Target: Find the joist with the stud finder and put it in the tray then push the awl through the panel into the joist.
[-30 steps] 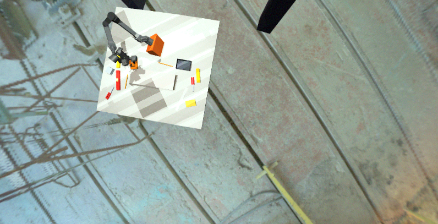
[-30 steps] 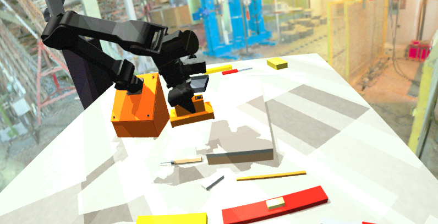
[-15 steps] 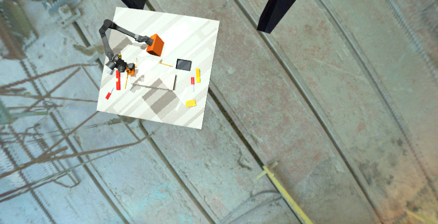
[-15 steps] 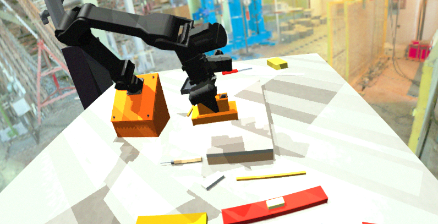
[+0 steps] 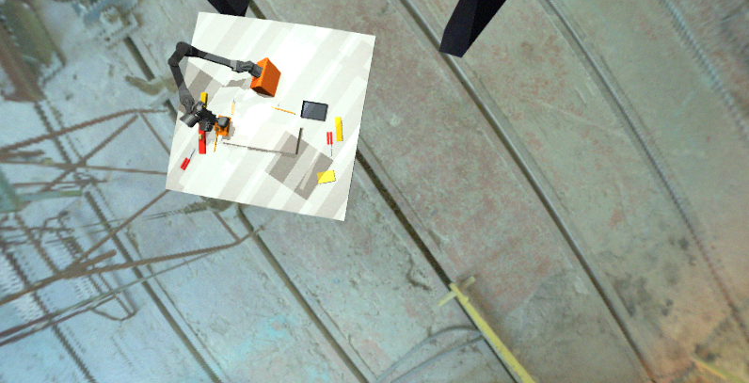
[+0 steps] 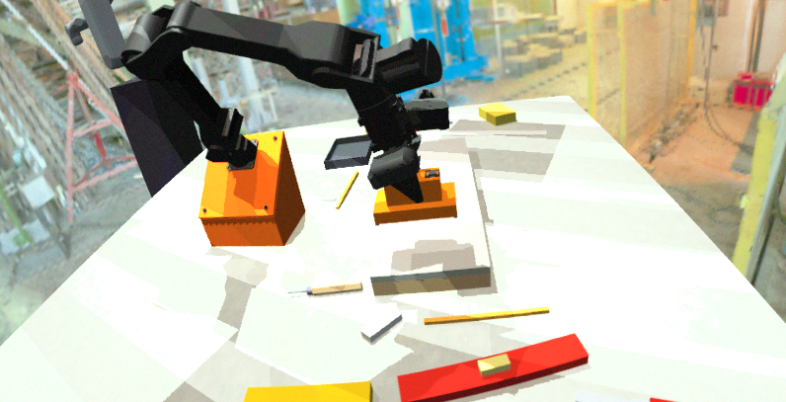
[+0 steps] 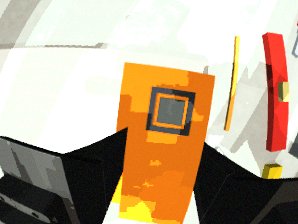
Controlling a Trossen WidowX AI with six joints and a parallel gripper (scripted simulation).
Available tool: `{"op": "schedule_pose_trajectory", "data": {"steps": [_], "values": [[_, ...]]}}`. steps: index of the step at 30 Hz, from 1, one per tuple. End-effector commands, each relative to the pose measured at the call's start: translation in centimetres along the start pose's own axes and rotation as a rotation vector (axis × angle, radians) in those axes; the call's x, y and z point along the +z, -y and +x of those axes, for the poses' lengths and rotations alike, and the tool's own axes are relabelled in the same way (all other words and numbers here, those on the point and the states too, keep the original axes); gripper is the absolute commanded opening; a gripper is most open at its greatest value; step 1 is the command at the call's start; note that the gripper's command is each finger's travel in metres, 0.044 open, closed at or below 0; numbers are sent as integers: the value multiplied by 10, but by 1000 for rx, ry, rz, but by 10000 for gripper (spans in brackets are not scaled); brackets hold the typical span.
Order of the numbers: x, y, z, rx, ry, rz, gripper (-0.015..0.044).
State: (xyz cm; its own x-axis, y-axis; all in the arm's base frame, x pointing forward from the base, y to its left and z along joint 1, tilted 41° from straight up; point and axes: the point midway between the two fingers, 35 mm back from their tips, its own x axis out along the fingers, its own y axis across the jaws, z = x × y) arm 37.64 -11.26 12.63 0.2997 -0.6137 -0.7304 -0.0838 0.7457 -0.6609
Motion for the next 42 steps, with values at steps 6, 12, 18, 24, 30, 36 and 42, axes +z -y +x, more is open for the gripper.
{"op": "schedule_pose_trajectory", "data": {"steps": [6, 12, 18, 24, 30, 36, 42], "values": [[-3, 0, 19, -1, -2, -1, 0], [-7, 0, 33, -2, -2, -1, 0], [-12, 1, 46, -3, -2, -2, 0], [-15, 1, 55, -4, -1, -2, 0], [-17, 1, 62, -4, -1, -2, 0], [-20, 1, 70, -5, -2, -2, 0], [-20, -8, 71, -4, -2, -2, 0]]}}
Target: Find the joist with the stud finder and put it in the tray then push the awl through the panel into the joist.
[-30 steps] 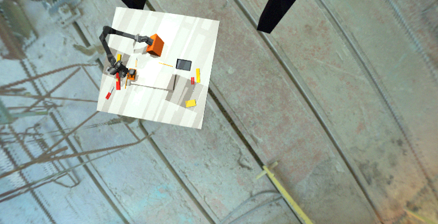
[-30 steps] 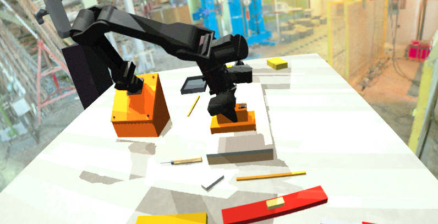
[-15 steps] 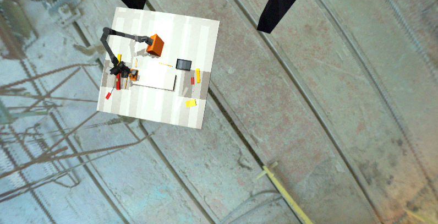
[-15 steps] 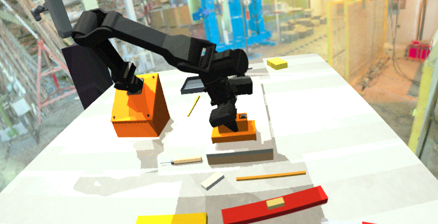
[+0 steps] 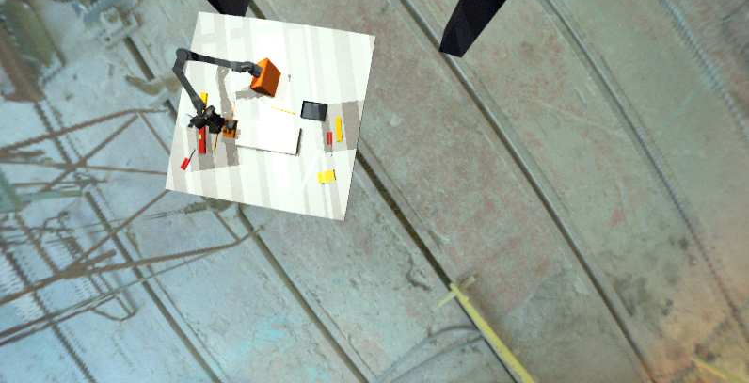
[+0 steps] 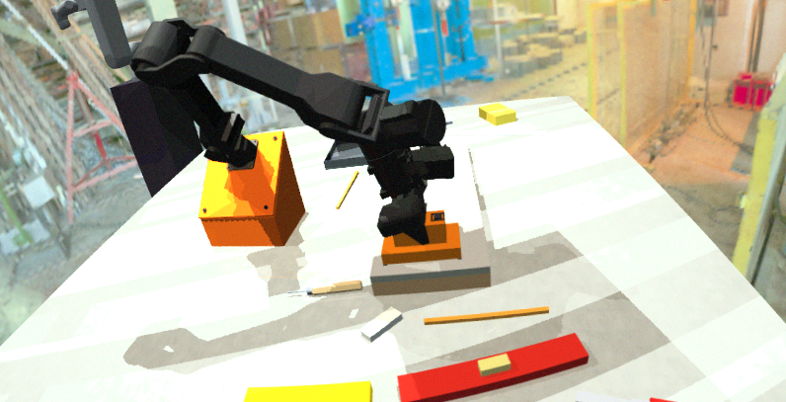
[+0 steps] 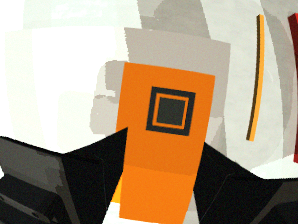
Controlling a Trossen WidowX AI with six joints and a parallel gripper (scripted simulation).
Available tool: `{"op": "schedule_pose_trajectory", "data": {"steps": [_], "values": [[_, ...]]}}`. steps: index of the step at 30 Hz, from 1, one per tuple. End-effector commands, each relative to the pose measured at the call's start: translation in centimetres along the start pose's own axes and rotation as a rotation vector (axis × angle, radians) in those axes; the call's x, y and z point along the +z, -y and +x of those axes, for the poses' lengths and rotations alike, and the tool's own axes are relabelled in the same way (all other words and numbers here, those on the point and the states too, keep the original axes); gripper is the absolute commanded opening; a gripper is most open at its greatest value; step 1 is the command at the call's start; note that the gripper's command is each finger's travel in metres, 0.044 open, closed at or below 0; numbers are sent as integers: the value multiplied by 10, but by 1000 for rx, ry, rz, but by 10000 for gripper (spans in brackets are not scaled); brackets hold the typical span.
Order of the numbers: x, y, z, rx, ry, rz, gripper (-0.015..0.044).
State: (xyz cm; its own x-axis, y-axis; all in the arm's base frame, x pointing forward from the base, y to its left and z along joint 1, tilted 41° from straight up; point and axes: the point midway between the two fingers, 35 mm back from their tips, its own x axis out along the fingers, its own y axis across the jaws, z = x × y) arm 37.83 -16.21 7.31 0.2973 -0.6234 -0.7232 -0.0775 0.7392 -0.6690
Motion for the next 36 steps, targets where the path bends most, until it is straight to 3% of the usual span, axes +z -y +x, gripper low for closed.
{"op": "schedule_pose_trajectory", "data": {"steps": [1, 36], "values": [[0, -14, 1, 8, 2, -5, 0], [-1, -142, 0, 14, 1, -4, 0]]}}
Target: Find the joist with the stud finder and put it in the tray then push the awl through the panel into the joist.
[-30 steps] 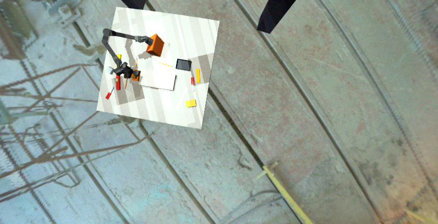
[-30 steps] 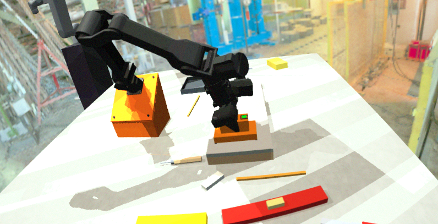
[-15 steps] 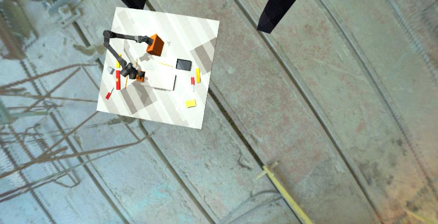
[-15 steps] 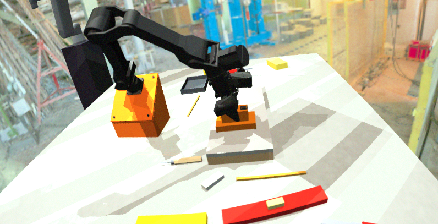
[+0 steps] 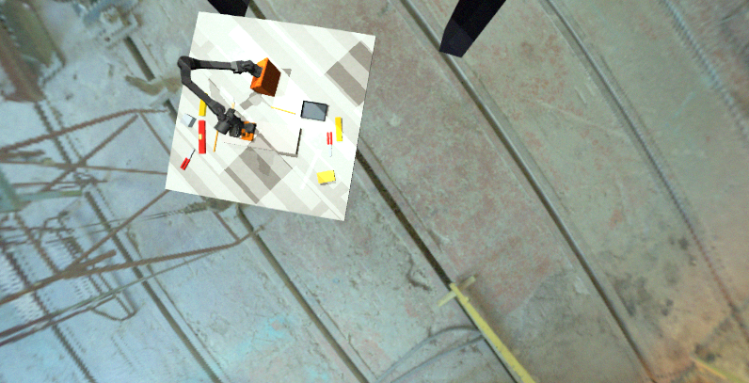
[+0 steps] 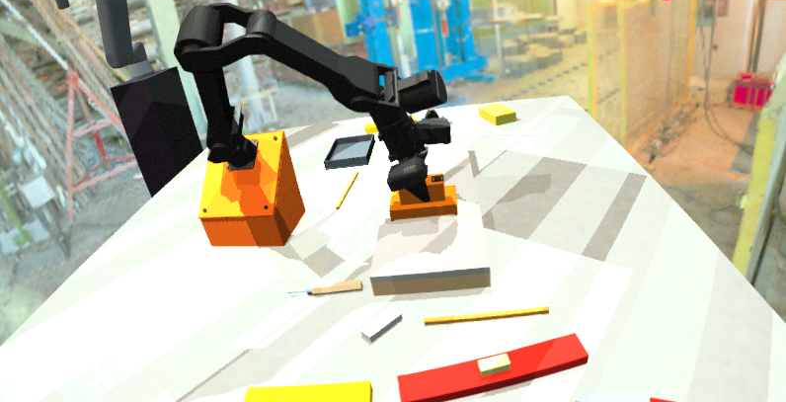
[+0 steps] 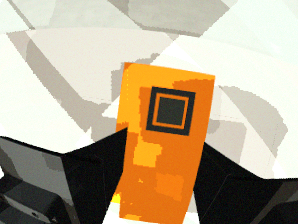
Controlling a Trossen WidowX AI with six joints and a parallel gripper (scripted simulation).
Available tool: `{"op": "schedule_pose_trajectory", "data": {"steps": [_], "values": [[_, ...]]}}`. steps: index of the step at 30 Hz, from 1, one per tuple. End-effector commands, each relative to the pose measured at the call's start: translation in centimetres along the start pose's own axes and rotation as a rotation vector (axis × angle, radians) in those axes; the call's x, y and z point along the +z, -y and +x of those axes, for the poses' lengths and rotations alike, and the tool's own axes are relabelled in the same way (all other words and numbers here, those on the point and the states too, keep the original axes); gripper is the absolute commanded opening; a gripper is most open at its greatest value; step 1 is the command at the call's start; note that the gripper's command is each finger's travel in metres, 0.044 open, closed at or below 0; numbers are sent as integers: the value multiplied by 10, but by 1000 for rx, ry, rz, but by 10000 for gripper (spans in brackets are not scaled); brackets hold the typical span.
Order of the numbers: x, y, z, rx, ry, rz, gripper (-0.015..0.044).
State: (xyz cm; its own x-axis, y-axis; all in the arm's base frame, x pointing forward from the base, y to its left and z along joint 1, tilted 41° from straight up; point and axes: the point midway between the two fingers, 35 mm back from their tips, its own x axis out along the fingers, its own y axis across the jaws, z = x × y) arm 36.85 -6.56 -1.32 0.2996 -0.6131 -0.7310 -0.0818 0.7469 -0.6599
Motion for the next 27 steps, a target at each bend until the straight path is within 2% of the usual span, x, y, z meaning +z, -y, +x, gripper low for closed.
{"op": "schedule_pose_trajectory", "data": {"steps": [1, 27], "values": [[-1, -16, 1, 1, -2, -4, 0], [-1, -111, 0, 5, -1, -2, 0]]}}
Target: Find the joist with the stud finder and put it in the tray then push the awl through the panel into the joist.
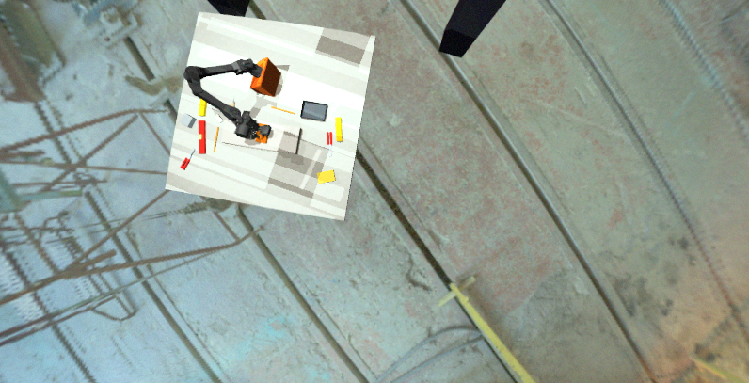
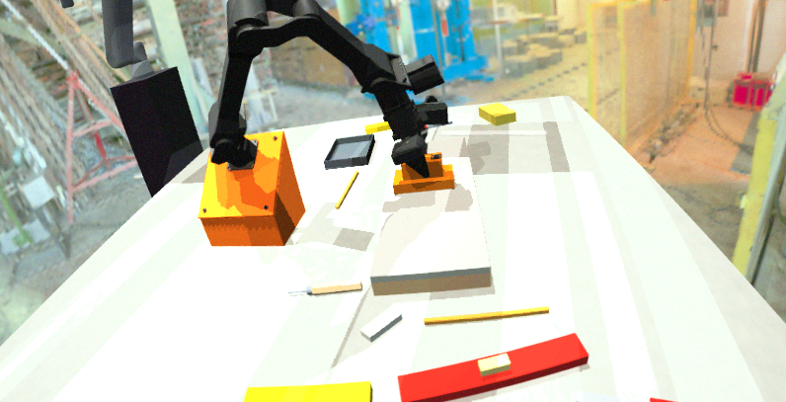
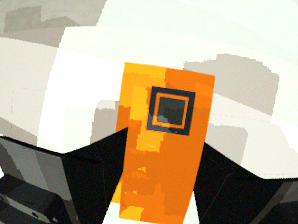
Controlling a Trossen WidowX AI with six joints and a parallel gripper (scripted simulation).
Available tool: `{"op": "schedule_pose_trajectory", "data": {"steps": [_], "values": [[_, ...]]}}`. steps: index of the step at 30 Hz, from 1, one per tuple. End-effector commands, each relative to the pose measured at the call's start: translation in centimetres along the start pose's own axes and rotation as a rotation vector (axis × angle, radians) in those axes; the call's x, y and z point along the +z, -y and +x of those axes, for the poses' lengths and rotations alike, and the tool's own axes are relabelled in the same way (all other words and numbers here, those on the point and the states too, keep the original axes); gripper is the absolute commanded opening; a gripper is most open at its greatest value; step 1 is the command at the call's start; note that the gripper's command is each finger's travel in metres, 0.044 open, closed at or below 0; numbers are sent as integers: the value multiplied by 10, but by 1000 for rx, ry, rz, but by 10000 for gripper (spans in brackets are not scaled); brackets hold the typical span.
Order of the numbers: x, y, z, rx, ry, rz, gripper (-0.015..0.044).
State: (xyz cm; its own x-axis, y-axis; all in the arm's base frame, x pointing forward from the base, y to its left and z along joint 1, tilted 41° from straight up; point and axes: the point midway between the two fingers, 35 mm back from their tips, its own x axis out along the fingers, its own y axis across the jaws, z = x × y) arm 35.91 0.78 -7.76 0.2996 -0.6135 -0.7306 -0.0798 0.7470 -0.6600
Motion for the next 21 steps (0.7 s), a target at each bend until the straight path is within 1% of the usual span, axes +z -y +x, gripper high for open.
{"op": "schedule_pose_trajectory", "data": {"steps": [1, 21], "values": [[0, -16, 0, 6, -1, -4, 0], [0, -89, -1, 10, 0, -2, 0]]}}
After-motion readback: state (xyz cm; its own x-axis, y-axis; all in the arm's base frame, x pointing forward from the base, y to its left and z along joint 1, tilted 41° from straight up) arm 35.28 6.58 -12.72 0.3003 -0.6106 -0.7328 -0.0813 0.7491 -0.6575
